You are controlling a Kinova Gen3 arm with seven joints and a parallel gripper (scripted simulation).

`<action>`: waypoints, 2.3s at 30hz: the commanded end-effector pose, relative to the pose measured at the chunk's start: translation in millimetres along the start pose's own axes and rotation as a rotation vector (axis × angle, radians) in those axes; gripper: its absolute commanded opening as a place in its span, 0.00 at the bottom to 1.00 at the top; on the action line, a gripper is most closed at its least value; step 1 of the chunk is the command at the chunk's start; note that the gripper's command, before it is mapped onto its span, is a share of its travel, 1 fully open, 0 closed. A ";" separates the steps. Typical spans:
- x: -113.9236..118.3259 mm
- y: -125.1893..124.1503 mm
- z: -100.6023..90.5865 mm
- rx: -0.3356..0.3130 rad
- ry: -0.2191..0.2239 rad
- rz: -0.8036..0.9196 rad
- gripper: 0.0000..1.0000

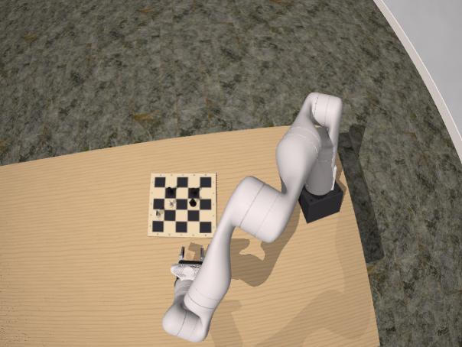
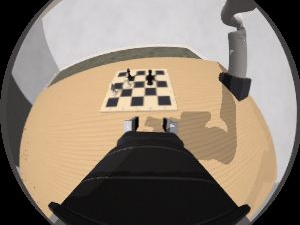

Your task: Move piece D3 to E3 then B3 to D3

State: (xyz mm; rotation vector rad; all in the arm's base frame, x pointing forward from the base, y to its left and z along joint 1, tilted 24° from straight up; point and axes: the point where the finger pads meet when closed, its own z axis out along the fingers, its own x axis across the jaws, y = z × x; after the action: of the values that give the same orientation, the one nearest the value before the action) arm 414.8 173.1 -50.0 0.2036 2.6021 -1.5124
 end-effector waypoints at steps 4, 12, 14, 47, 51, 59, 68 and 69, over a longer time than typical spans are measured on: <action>-2.7 -2.0 -0.4 0.009 -0.004 -0.011 1.00; -2.7 -2.0 -0.4 0.009 -0.004 -0.011 1.00; -2.7 -2.0 -0.4 0.009 -0.004 -0.011 1.00; -2.7 -2.0 -0.4 0.009 -0.004 -0.011 1.00; -2.7 -2.4 -0.8 0.009 -0.004 -0.011 1.00; -3.0 -15.4 -16.5 0.012 -0.002 -0.012 1.00; -6.1 -48.7 -62.6 0.009 -0.003 -0.011 1.00; -6.2 -51.1 -65.7 0.009 -0.003 -0.011 1.00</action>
State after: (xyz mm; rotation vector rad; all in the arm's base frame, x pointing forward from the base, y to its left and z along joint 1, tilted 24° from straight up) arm 405.6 194.5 7.2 0.2024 2.6034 -1.5417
